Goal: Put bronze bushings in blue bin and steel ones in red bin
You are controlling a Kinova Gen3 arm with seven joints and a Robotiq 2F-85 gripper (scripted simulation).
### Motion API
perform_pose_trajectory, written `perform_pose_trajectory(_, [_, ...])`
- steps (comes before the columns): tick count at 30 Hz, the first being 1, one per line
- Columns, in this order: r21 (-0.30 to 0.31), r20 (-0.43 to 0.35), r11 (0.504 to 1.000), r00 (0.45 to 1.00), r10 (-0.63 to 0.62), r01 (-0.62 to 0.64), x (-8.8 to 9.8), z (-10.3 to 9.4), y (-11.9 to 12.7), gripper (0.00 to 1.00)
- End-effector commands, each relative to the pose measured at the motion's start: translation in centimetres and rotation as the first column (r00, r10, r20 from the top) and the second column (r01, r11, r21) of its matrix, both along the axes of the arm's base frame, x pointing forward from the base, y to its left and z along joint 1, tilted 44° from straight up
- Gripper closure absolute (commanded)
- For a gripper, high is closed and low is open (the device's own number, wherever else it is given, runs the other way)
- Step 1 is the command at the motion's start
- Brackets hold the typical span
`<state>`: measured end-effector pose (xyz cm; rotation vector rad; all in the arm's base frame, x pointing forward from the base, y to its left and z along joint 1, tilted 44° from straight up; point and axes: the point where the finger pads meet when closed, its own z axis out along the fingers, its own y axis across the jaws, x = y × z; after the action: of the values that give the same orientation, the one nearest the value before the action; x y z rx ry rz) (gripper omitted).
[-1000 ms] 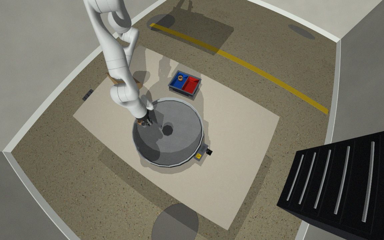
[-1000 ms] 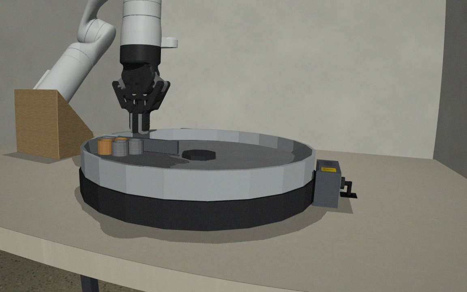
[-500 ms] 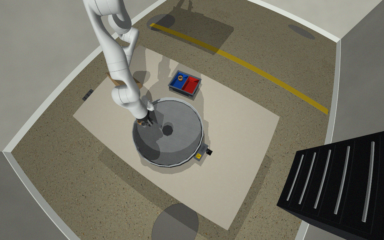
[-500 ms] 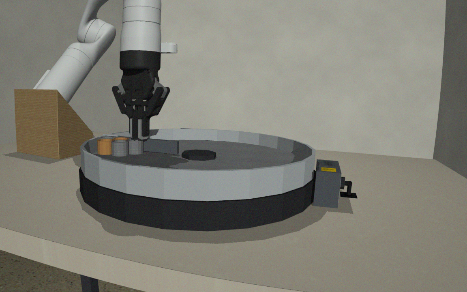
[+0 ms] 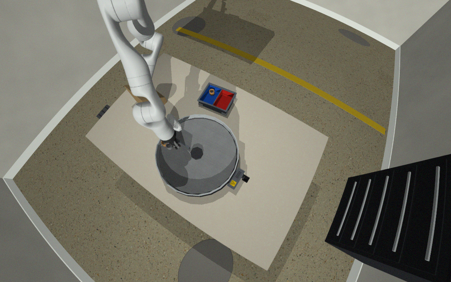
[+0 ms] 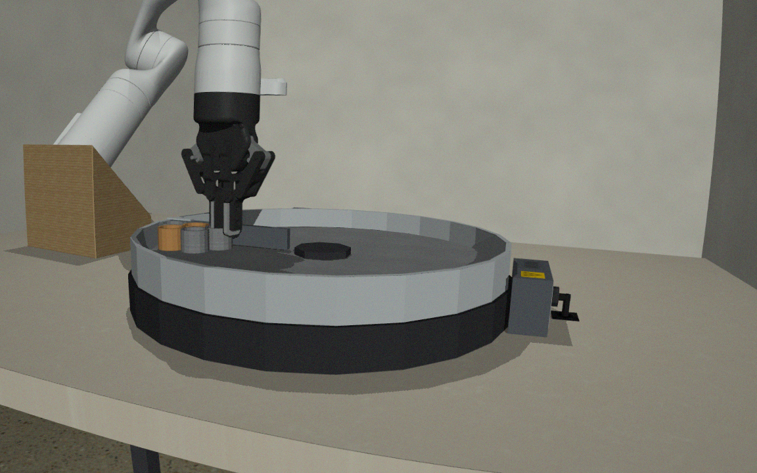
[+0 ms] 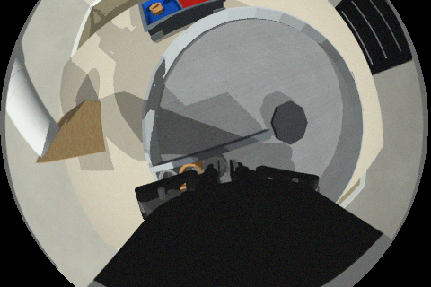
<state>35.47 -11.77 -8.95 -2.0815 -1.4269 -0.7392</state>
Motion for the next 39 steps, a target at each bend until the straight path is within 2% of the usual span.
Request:
perform_pose_trajectory(1, [0.0,0.0,1.0,1.0,0.0,0.0,0.04,-0.18,0.15,0.86])
perform_pose_trajectory(22, [0.0,0.0,1.0,1.0,0.0,0.0,0.2,-0.97,0.89,0.86])
perform_pose_trajectory(23, [0.0,0.0,1.0,1.0,0.0,0.0,0.21,-0.96,0.87,1.0])
perform_pose_trajectory(39, [-0.001,0.001,1.0,1.0,-0.001,0.001,0.24,-0.96,0.85,1.0])
